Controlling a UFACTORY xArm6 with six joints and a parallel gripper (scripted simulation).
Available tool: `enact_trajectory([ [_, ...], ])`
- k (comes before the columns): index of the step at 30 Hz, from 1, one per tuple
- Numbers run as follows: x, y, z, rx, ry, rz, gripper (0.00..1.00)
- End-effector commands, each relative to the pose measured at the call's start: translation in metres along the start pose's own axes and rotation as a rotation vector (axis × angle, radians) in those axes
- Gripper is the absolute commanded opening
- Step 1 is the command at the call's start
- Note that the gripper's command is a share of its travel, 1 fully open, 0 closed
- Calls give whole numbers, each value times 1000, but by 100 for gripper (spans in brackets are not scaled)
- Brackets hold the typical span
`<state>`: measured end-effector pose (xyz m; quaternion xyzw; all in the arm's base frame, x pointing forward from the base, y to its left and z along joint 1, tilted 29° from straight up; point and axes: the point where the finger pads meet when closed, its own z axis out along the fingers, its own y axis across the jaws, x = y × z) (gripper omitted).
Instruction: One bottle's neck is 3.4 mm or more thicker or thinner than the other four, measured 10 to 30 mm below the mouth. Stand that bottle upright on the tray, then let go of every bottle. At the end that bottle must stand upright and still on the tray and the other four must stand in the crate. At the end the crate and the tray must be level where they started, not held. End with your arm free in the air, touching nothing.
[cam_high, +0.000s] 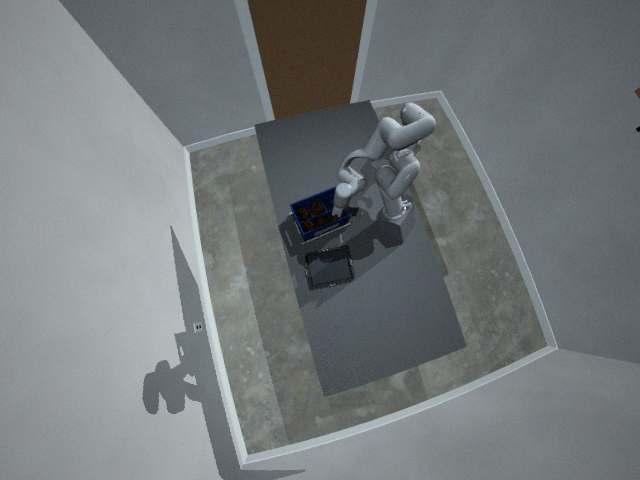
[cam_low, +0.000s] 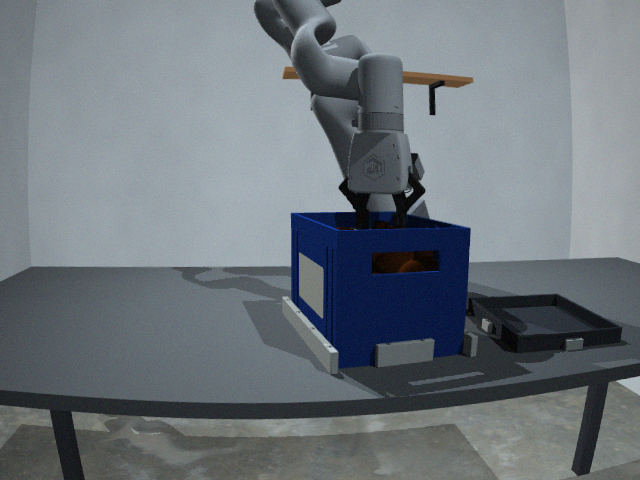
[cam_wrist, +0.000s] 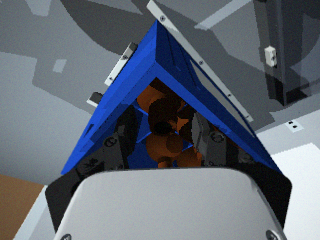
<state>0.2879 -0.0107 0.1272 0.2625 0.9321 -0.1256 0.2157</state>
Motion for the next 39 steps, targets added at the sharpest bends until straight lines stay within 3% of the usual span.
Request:
enact_trajectory([
  [1, -1, 1, -1, -2, -2, 1, 65],
  [39, -1, 1, -8, -2, -2, 1, 65],
])
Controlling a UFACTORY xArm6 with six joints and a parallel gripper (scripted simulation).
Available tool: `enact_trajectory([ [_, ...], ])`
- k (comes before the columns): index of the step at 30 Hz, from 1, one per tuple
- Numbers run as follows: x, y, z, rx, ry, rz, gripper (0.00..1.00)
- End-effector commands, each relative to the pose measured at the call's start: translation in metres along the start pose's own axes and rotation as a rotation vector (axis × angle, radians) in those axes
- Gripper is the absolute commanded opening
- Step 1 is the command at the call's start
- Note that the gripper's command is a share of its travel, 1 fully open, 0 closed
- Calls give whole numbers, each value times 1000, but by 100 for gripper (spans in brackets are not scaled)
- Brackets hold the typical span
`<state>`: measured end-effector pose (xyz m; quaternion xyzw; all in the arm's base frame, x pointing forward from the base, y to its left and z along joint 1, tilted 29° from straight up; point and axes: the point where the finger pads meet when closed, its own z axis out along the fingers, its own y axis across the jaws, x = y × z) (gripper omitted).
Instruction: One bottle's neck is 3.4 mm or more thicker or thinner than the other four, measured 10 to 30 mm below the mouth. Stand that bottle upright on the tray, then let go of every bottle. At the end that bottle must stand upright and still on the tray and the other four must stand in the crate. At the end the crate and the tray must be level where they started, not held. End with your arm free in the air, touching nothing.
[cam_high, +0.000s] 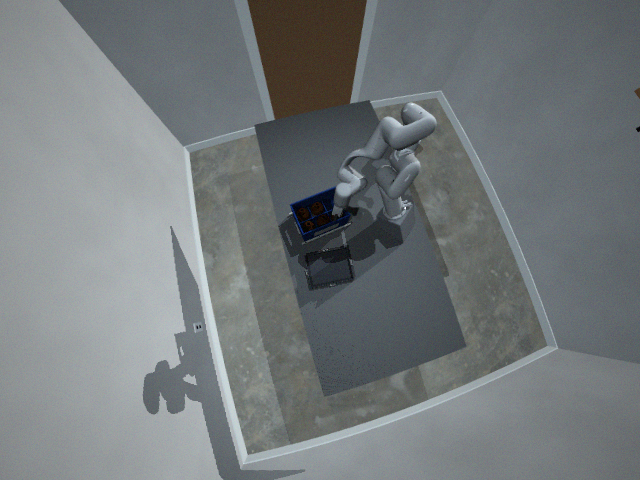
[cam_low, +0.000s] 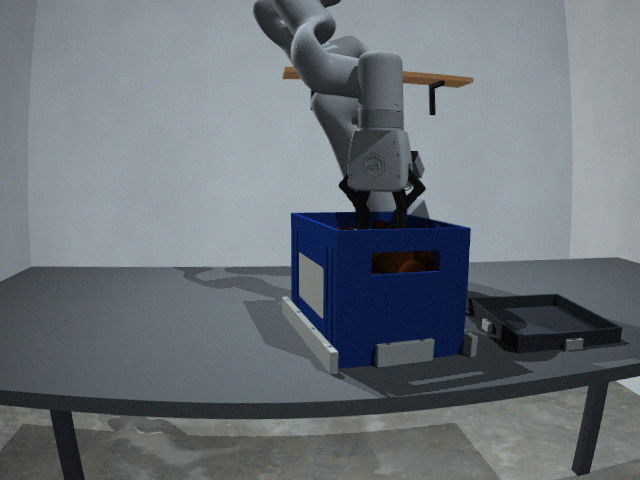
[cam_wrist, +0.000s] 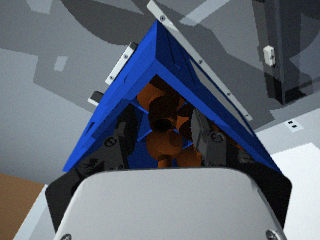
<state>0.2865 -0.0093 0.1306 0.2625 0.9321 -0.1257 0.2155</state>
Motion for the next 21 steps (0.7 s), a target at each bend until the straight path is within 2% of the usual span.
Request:
enact_trajectory([
  [1, -1, 1, -6, -2, -2, 1, 65],
  [10, -1, 1, -32, -2, -2, 1, 65],
  [12, -1, 1, -32, -2, -2, 1, 65],
  [21, -1, 1, -62, -2, -2, 1, 65],
])
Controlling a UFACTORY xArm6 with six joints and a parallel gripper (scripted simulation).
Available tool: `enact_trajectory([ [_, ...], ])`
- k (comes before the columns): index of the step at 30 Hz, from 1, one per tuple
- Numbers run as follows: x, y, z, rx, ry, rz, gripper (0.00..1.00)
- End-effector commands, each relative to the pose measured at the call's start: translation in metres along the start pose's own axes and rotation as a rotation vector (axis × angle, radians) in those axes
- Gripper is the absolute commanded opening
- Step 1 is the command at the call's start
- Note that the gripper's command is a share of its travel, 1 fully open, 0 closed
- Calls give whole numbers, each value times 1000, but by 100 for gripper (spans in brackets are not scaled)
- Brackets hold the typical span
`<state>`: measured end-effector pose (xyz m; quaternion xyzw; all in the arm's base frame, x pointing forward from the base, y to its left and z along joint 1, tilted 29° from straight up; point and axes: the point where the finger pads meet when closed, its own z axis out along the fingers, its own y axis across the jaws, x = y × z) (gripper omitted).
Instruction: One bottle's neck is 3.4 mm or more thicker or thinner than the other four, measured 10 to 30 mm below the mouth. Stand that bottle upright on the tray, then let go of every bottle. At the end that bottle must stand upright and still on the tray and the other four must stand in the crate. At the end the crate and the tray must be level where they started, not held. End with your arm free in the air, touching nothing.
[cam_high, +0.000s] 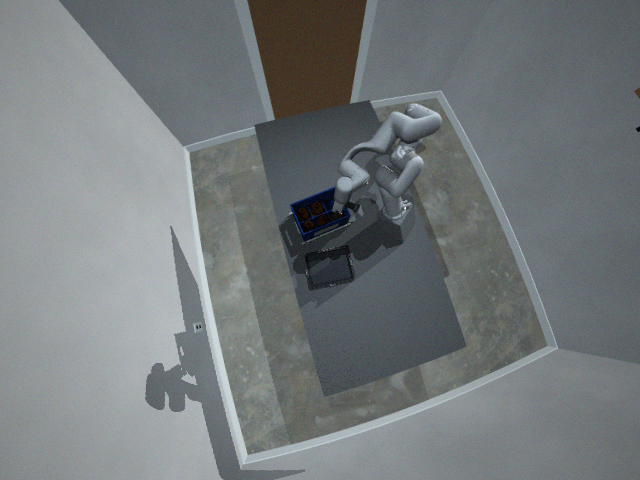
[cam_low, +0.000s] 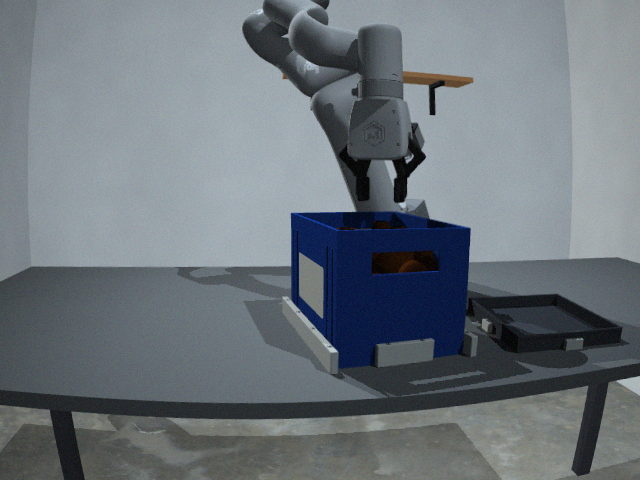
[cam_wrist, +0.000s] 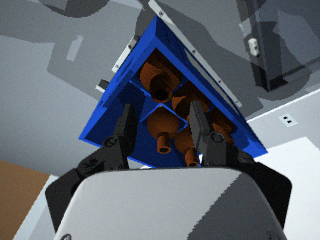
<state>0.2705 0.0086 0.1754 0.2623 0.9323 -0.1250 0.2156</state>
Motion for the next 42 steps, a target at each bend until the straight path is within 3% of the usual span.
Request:
enact_trajectory([
  [1, 0, 0, -14, -1, -2, 1, 65],
  [17, 0, 0, -31, -1, -2, 1, 65],
  [18, 0, 0, -31, -1, -2, 1, 0],
  [42, 0, 0, -31, -1, -2, 1, 0],
])
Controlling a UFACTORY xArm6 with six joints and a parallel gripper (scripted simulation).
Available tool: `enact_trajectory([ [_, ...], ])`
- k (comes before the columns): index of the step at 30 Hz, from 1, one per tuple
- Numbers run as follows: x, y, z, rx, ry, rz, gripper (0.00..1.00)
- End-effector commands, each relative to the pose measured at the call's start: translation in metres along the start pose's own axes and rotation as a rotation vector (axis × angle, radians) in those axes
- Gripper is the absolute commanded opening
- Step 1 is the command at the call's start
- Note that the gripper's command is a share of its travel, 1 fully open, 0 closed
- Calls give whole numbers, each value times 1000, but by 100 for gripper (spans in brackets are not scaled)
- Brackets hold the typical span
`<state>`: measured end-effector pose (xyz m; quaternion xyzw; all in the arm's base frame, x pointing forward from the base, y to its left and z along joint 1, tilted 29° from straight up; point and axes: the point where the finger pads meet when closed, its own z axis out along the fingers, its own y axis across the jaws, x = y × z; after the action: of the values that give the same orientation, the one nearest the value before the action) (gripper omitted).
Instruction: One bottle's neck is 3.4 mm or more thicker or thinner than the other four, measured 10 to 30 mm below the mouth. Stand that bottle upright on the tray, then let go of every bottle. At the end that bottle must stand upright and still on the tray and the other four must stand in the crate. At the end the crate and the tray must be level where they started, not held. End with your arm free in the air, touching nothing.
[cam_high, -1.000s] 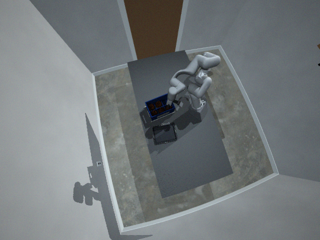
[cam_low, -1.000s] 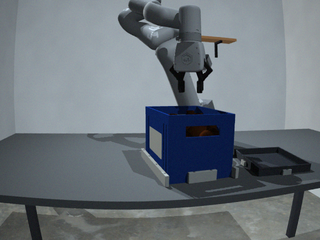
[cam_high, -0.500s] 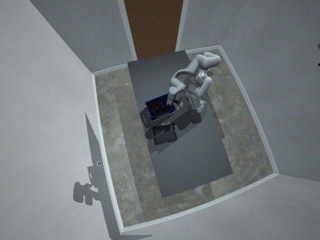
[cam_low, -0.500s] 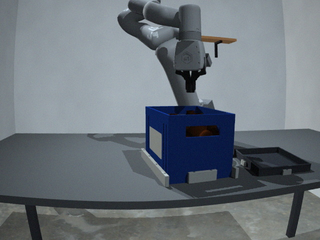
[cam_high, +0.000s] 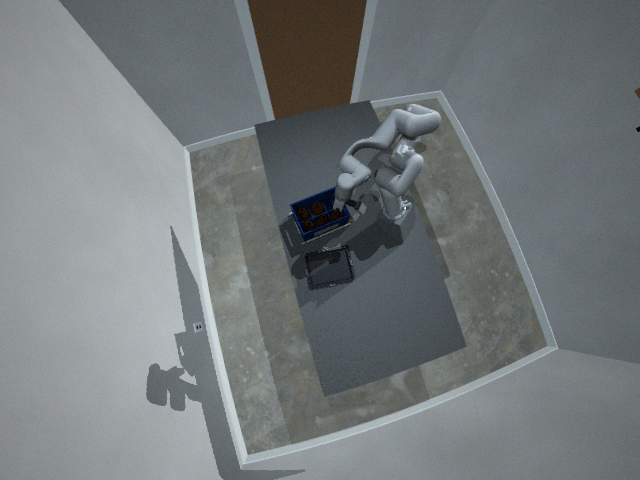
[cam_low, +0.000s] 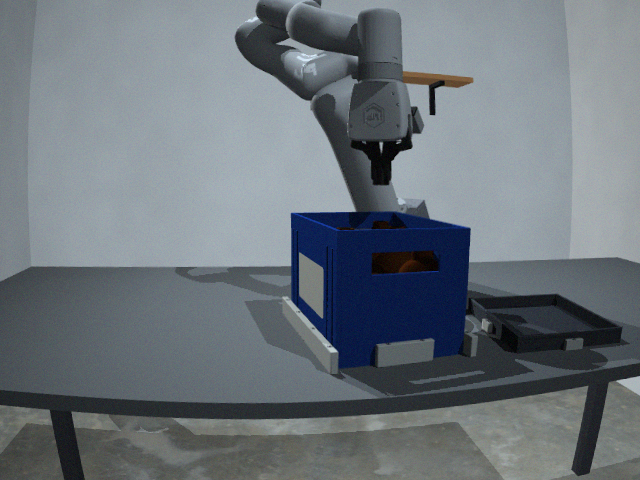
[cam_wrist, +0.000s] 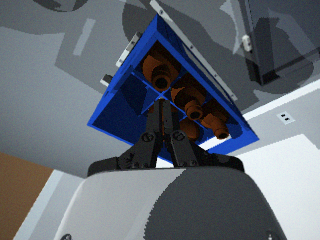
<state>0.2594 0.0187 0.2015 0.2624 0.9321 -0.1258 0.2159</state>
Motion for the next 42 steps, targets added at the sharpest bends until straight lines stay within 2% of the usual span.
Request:
enact_trajectory([
  [1, -1, 1, -1, -2, -1, 1, 0],
  [10, -2, 1, -1, -2, -1, 1, 0],
  [11, -9, 2, -2, -3, 0, 1, 0],
  [13, -44, 5, -6, -4, 5, 0, 0],
  [15, -56, 5, -6, -4, 5, 0, 0],
  [17, -56, 5, -6, -4, 5, 0, 0],
  [18, -81, 4, -5, -4, 4, 0, 0],
  [23, -119, 0, -2, -3, -1, 1, 0],
  [29, -124, -1, -1, -2, -2, 1, 0],
  [30, -124, -1, -1, -2, -2, 1, 65],
  [42, -124, -1, -1, -2, -2, 1, 65],
])
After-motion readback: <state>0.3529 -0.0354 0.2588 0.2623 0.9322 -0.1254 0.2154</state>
